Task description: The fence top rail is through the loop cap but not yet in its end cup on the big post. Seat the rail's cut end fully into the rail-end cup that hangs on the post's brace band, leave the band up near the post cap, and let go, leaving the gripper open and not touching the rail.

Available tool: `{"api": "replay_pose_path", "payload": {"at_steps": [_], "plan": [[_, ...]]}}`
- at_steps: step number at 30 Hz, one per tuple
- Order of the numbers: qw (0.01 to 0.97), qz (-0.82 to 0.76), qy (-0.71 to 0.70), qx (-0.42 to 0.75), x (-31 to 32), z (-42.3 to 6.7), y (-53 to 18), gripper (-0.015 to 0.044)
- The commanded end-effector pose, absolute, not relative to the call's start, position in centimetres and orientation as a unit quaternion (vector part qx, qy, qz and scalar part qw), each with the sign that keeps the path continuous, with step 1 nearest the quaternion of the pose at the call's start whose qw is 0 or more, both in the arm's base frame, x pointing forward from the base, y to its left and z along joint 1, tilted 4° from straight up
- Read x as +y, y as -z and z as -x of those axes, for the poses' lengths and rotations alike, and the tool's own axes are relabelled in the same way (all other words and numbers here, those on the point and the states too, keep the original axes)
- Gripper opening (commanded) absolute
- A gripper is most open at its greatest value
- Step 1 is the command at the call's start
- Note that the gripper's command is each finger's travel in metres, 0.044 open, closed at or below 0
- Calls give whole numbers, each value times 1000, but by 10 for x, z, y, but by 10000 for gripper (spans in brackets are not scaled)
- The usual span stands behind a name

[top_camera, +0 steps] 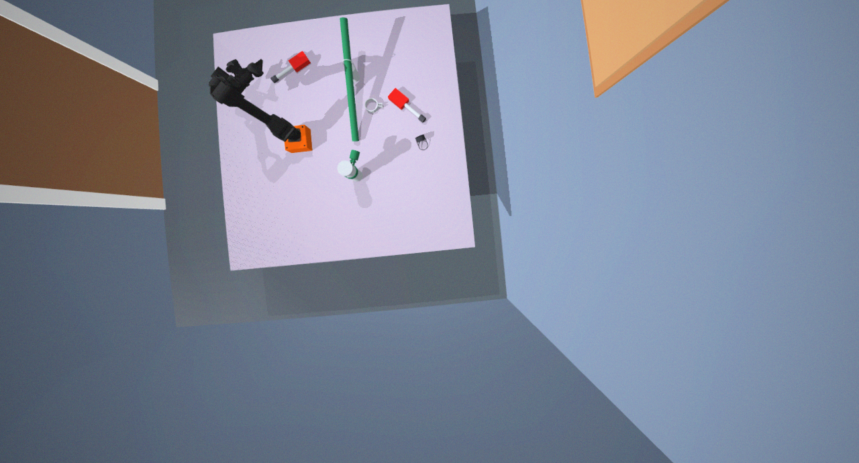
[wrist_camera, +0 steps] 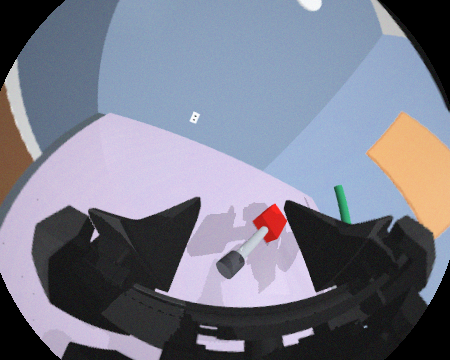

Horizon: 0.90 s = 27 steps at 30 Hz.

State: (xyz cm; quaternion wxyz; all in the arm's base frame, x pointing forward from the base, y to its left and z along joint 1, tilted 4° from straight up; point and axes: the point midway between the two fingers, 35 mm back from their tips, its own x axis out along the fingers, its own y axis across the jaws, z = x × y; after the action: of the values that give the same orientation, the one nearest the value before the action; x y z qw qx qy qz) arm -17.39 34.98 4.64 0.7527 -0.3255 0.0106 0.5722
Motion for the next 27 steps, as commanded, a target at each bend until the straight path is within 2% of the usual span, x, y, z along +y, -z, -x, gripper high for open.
{"api": "replay_pose_path", "payload": {"at_steps": [1, 8, 14, 20, 27], "plan": [[754, 326, -570, 12, 351, 171, -47, 426], [792, 348, -494, 91, 390, 71, -64, 440], [822, 344, -419, 173, 395, -33, -84, 440], [846, 320, -344, 254, 367, -132, -105, 440], [859, 278, -259, 344, 298, -225, -129, 440]]}}
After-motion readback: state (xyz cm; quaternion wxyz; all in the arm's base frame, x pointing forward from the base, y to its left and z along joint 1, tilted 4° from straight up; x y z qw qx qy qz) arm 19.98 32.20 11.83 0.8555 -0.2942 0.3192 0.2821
